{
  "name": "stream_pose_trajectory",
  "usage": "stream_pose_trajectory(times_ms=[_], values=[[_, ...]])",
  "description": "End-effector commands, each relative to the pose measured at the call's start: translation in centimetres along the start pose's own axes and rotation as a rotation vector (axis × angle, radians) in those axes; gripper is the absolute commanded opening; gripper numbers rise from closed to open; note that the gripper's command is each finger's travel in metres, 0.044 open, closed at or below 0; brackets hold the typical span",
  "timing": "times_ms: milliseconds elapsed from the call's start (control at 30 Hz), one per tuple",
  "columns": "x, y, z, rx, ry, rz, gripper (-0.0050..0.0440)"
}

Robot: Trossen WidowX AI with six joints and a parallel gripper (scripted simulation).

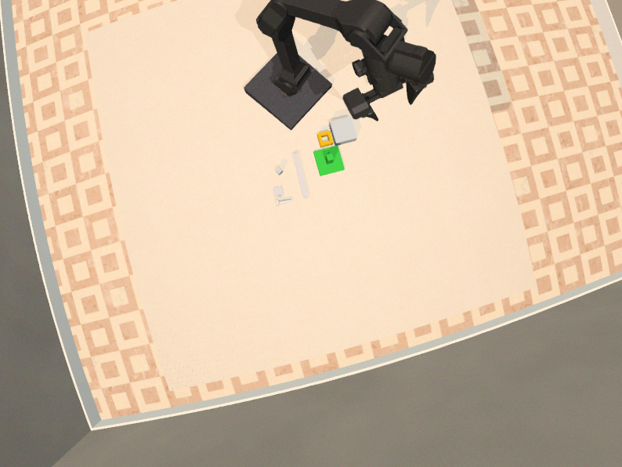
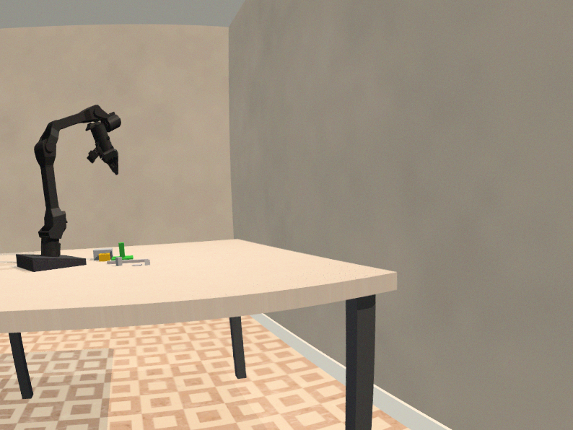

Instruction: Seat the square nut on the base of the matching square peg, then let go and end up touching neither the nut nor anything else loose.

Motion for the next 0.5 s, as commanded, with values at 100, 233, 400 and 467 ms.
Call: stream_pose_trajectory(times_ms=[100, 233, 400, 467], values=[[0.1, 0.7, 0.3, 0.012, 0.002, -0.011, 0.0352], [0.7, 4.9, 2.4, 0.076, 0.014, -0.08, 0.0256], [2.7, 10.1, 5.8, 0.146, 0.039, -0.176, 0.0136], [3.9, 12.0, 7.3, 0.17, 0.051, -0.216, 0.0088]])
Point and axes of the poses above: the point midway between the two fingers, 35 mm back from their tips, its own y axis out along the fingers, its own z axis across the jaws, x = y × z, the point moved 8 cm from there along -y, back along the fingers, and after that the axes turned 2 degrees about -y, right-handed, at the moved point
